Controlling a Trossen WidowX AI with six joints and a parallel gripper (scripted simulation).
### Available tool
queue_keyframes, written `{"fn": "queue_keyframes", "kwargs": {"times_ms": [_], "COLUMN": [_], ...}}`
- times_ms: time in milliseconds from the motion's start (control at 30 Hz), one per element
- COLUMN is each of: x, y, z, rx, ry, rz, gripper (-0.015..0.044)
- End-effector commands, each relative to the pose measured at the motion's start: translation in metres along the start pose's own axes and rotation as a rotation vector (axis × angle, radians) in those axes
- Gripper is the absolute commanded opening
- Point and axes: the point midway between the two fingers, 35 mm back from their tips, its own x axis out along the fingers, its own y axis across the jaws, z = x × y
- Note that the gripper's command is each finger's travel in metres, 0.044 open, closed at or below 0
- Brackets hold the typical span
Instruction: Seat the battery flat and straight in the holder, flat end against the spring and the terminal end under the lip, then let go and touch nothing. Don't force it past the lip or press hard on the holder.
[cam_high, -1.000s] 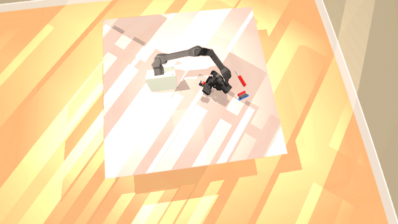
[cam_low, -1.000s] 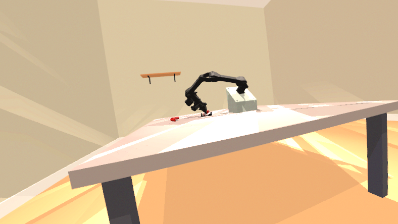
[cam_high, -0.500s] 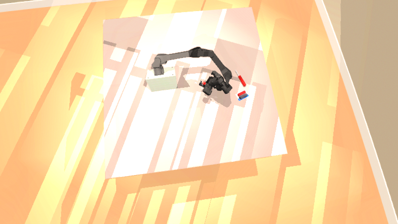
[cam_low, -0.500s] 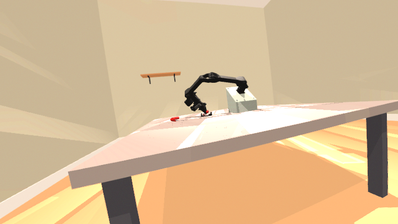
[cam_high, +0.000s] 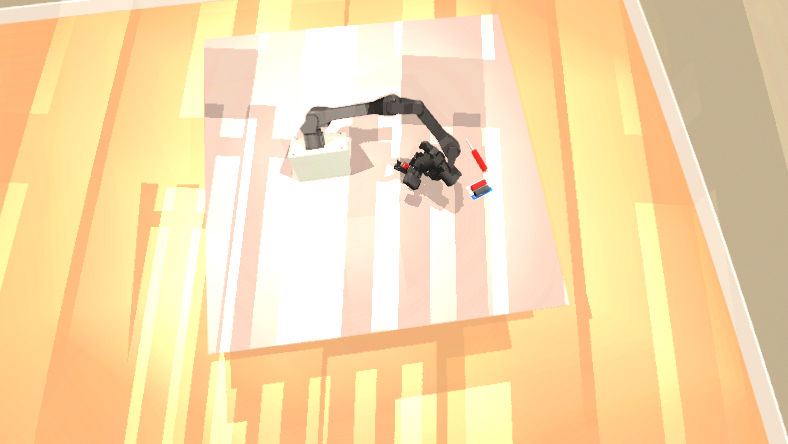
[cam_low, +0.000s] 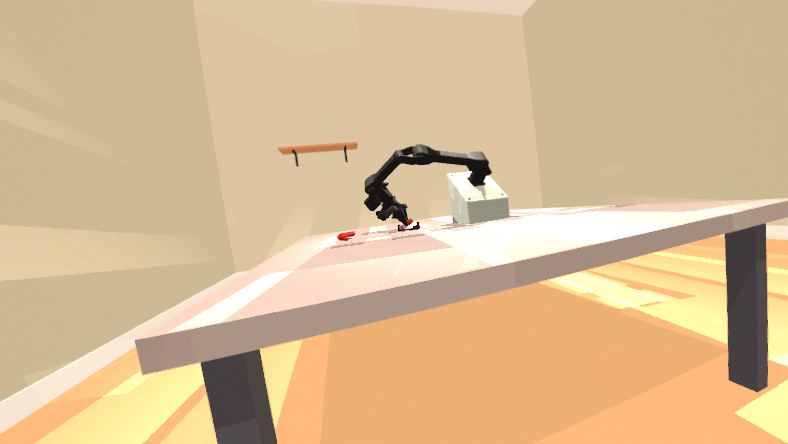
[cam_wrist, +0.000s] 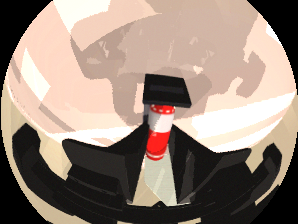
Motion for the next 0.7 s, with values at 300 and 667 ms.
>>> {"fn": "queue_keyframes", "kwargs": {"times_ms": [300, 667], "x": [-0.0017, -0.0005], "y": [-0.0005, -0.0013], "z": [0.0048, 0.0064], "rx": [-0.006, -0.004], "ry": [-0.05, -0.087], "rz": [-0.012, -0.023], "gripper": [0.0067, 0.0067]}}
